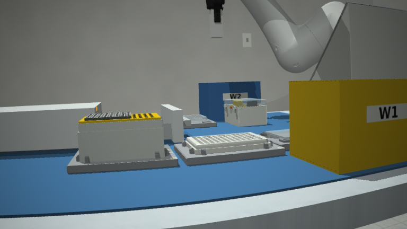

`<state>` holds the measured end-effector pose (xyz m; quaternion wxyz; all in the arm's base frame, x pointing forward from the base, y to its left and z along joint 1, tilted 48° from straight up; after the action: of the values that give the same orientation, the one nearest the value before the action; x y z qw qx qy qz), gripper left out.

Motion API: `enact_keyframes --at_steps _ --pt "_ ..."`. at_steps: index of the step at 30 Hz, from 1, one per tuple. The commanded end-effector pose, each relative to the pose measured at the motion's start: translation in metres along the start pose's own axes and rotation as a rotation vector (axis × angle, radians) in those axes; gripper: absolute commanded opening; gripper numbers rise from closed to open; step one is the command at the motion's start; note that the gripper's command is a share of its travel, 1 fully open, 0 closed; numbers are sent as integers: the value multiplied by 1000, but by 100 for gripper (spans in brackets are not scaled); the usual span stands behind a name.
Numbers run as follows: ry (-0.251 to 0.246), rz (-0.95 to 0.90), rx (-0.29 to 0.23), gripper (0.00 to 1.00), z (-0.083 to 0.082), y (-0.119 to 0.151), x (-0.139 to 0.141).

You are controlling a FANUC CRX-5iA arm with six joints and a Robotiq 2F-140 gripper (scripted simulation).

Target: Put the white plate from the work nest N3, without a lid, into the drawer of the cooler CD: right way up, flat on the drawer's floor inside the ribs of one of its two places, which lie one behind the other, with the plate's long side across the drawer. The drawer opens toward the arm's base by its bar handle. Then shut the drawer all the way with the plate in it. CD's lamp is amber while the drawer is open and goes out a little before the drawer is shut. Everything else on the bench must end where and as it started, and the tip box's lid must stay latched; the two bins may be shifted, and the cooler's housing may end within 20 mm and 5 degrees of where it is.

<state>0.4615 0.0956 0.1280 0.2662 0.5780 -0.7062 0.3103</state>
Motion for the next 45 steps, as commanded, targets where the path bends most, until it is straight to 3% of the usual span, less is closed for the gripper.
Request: enact_keyframes --at_steps 1,5,6,45 --pt "0 0 0 0 0 0 0" --pt "0 0 0 0 0 0 0" --pt "0 3 0 87 3 -2 0" --pt "0 3 0 87 117 -83 -11"
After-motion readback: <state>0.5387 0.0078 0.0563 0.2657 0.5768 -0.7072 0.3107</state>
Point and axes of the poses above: the point where the finger pads meet when closed, its own z axis out along the fingers, its own x axis across the jaws, y = z × x, the point moved 8 cm from there along -z, back along the fingers, and after that the axes turned 7 degrees about z, right-handed, at the moved point
